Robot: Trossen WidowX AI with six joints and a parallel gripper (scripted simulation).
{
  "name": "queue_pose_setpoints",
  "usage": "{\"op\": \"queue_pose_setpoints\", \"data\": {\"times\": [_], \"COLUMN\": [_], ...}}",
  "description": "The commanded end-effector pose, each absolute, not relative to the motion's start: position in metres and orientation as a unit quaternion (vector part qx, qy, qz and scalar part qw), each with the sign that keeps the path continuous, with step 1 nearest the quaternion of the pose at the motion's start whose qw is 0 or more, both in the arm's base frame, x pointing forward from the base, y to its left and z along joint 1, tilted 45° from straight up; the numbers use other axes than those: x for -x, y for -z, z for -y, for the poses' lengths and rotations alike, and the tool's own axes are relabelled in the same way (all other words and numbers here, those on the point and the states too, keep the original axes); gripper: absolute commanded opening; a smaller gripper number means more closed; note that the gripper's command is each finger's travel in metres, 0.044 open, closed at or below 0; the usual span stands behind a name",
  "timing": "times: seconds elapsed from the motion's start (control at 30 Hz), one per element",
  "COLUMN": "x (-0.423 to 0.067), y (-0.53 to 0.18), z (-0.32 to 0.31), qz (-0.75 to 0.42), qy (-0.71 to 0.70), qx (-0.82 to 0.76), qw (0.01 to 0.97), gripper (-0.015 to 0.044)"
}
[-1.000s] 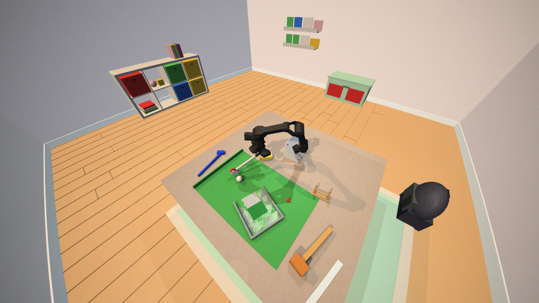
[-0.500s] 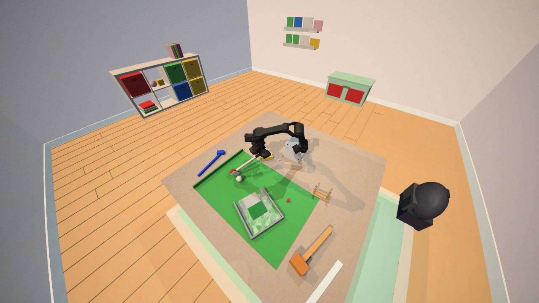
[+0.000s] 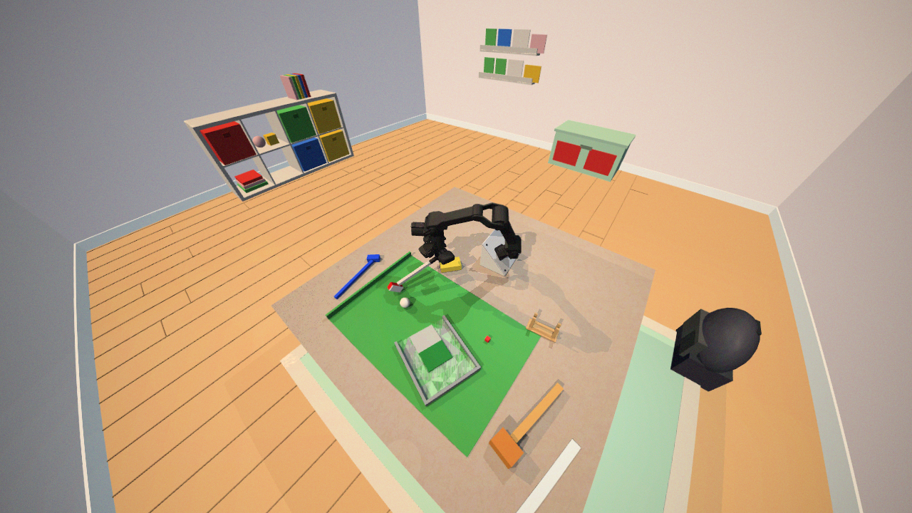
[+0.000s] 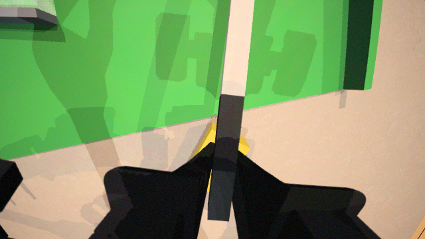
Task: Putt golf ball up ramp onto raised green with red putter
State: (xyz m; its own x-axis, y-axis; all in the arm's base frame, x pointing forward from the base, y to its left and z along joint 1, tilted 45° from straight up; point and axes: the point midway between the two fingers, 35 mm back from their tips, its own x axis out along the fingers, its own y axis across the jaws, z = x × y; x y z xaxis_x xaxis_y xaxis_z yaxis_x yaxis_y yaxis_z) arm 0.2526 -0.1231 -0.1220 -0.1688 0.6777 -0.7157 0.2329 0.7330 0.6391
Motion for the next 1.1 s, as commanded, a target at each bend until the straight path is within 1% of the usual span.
{"op": "queue_pose_setpoints", "data": {"times": [0.0,0.13,0.3,0.43,0.63,0.97,1.07], "x": [-0.253,-0.261,-0.281,-0.285,-0.287,-0.295,-0.294], "y": [0.122,0.108,0.065,0.036,0.030,-0.005,-0.001], "z": [0.123,0.110,0.060,0.024,0.028,0.061,0.058], "qz": [-0.739,-0.739,-0.738,-0.737,-0.737,-0.738,-0.739], "qy": [-0.196,-0.195,-0.197,-0.202,-0.202,-0.201,-0.199], "qx": [-0.308,-0.307,-0.306,-0.307,-0.306,-0.306,-0.310], "qw": [0.566,0.567,0.569,0.567,0.567,0.567,0.564], "gripper": [0.0000,0.0000,0.0000,0.0000,0.0000,0.0000,0.0000]}}
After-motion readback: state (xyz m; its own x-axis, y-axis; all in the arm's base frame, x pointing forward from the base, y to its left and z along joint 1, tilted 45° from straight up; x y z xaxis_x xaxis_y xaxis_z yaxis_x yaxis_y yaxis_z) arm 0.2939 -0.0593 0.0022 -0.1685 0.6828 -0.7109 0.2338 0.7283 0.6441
